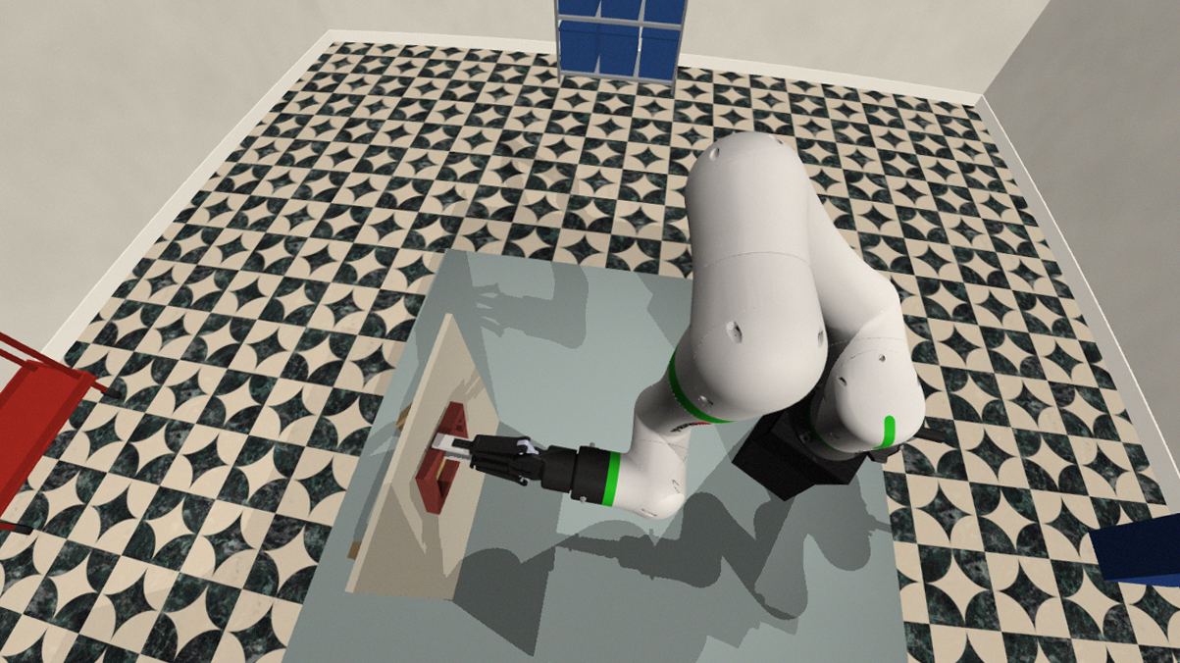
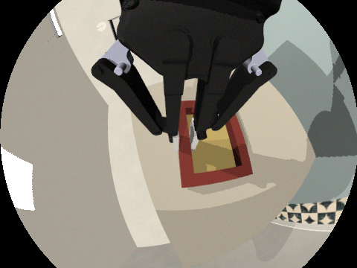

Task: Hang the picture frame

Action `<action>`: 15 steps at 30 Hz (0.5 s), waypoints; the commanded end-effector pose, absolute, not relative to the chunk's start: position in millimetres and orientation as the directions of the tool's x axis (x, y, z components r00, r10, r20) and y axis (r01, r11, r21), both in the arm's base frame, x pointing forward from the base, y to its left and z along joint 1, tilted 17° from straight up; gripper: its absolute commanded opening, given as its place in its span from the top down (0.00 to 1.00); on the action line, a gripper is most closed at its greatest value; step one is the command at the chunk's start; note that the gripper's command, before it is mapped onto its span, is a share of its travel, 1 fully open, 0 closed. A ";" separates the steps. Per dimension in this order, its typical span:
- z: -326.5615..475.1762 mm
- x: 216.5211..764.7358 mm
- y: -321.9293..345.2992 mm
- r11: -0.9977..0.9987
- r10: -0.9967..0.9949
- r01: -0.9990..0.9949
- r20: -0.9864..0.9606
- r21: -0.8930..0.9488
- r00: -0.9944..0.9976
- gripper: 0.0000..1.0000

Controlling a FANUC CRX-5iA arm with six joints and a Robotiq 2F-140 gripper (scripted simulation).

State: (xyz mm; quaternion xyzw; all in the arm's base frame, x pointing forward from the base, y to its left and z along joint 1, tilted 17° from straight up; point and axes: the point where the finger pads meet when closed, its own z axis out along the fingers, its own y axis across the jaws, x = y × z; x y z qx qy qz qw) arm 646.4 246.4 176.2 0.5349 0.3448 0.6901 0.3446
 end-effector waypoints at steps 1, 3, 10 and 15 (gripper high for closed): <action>176.9 646.3 246.9 -0.513 0.852 -0.110 0.488 0.852 -0.189 1.00; 177.2 646.2 247.3 -0.505 0.856 -0.111 0.480 0.856 -0.189 1.00; 178.1 645.9 248.3 -0.483 0.869 -0.116 0.459 0.868 -0.187 1.00; 179.0 645.6 249.4 -0.459 0.881 -0.121 0.435 0.880 -0.185 1.00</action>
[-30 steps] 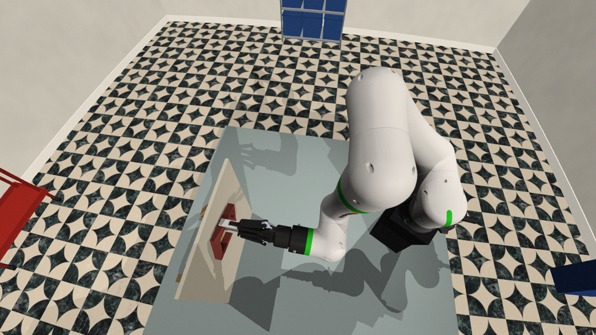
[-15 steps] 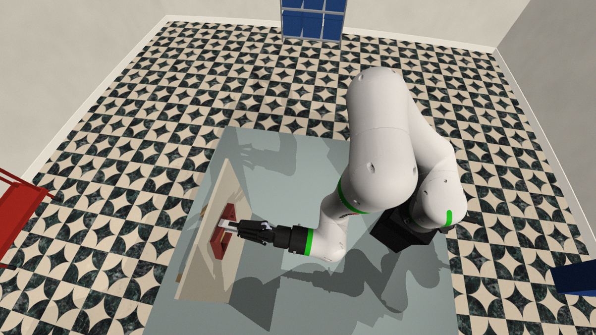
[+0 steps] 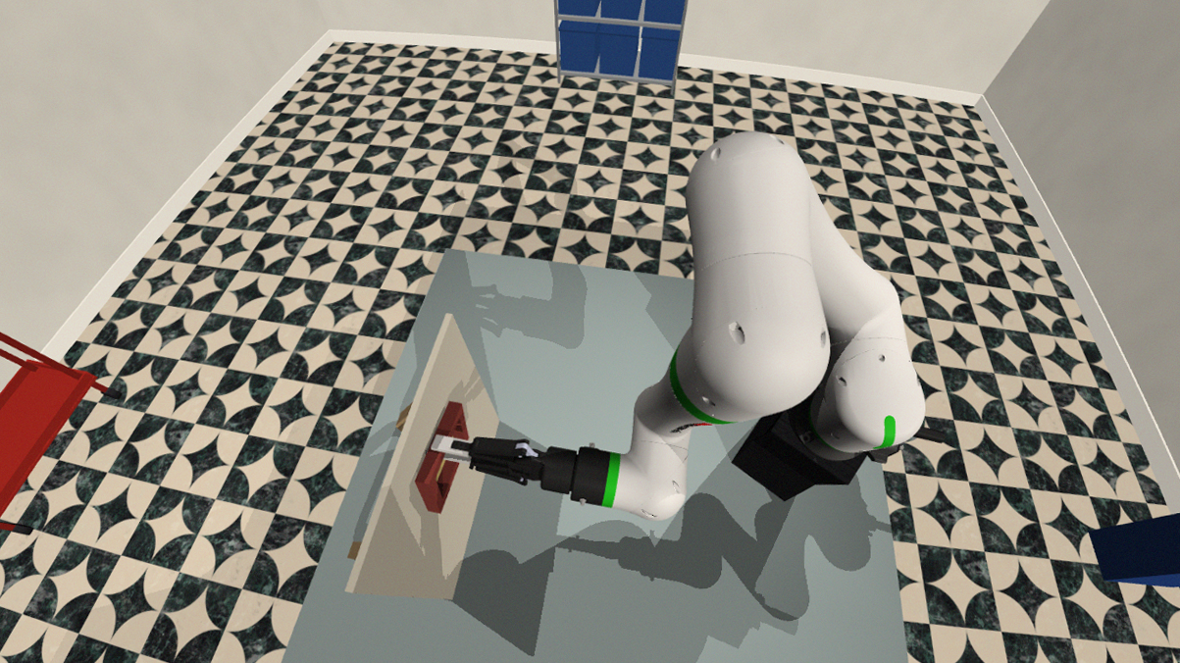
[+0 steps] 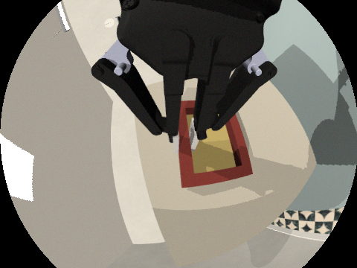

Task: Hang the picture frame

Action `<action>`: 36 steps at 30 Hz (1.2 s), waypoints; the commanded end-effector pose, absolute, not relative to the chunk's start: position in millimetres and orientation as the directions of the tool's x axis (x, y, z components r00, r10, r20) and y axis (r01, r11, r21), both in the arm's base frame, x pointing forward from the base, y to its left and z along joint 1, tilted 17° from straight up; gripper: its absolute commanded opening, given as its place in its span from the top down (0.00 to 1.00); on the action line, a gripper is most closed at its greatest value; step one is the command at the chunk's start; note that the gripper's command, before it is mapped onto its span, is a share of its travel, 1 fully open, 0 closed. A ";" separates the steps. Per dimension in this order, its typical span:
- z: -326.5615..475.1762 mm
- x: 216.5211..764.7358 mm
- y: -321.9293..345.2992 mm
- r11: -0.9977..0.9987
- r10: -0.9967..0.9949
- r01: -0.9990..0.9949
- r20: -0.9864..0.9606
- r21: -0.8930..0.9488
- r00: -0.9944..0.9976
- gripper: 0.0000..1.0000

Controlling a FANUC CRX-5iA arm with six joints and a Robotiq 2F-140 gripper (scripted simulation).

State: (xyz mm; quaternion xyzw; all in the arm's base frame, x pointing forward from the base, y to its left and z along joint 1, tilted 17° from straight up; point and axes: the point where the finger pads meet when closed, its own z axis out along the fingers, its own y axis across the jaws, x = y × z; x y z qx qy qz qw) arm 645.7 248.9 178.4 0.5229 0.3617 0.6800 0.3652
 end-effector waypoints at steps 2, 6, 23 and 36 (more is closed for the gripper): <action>179.3 645.5 249.9 -0.450 0.886 -0.123 0.425 0.885 -0.185 1.00; 179.8 645.3 250.6 -0.434 0.894 -0.126 0.409 0.892 -0.183 1.00; 181.9 644.5 254.4 -0.359 0.926 -0.141 0.333 0.923 -0.176 1.00; 182.9 644.0 256.9 -0.310 0.943 -0.150 0.285 0.939 -0.171 1.00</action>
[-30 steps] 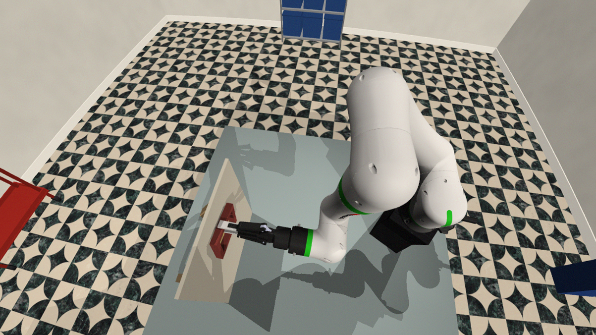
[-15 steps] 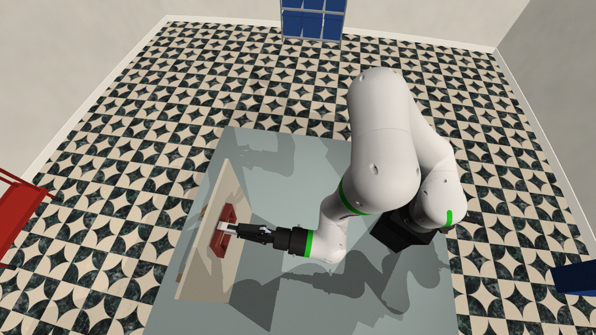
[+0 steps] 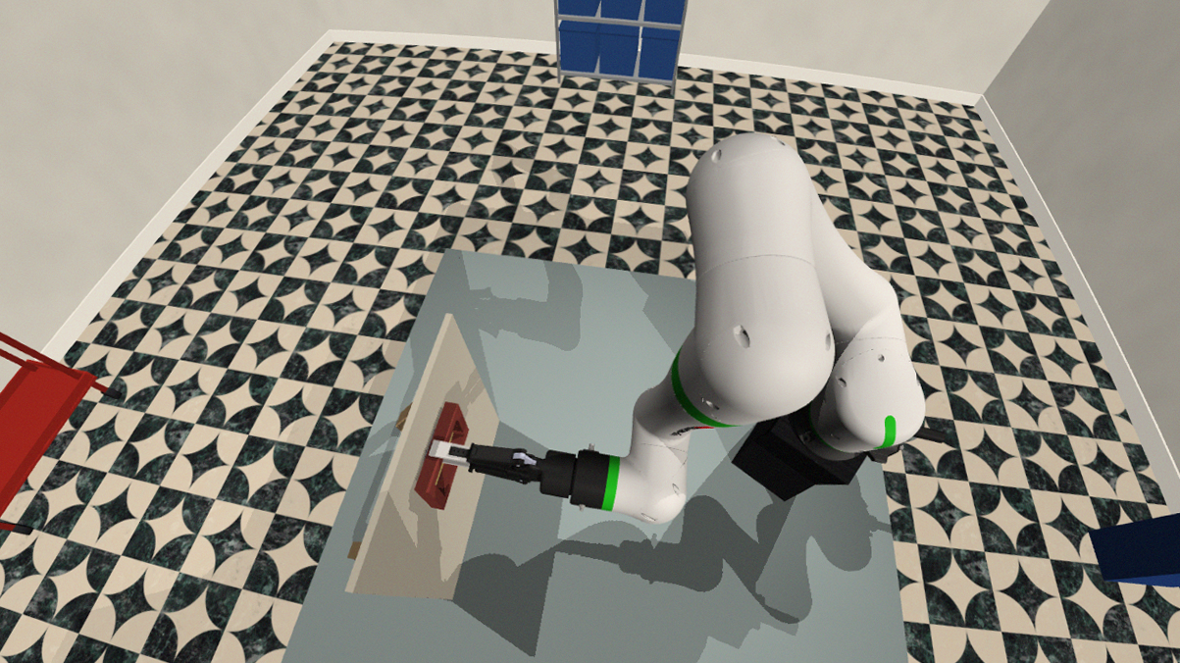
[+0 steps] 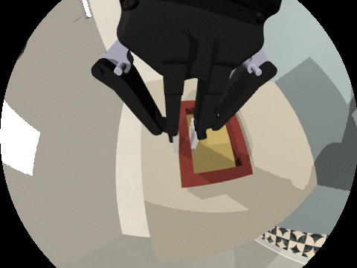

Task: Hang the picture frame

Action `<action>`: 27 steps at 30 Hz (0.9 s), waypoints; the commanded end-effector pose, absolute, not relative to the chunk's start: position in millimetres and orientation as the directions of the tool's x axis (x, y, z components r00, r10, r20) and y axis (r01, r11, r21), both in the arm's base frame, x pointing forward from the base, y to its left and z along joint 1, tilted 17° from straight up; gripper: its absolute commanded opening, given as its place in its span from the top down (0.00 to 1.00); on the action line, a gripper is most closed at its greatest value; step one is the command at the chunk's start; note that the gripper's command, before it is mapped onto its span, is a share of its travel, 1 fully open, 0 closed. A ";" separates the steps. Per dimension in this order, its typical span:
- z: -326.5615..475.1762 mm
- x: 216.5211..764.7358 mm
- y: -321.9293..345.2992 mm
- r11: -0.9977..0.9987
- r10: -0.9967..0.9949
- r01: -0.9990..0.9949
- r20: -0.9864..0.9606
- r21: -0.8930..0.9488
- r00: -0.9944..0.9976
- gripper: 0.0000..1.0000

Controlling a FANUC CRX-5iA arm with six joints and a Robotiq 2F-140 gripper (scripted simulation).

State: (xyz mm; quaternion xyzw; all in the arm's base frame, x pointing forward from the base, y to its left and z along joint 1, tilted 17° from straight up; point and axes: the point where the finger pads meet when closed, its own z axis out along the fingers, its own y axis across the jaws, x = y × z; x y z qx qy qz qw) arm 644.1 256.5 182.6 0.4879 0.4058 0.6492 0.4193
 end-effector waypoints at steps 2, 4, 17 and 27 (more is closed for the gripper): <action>183.0 644.0 257.2 -0.304 0.945 -0.151 0.278 0.940 -0.171 1.00; 183.1 643.9 257.4 -0.301 0.946 -0.152 0.275 0.941 -0.170 1.00; 183.4 643.7 258.6 -0.279 0.953 -0.156 0.253 0.948 -0.168 1.00; 183.5 643.7 258.8 -0.275 0.954 -0.157 0.248 0.949 -0.167 1.00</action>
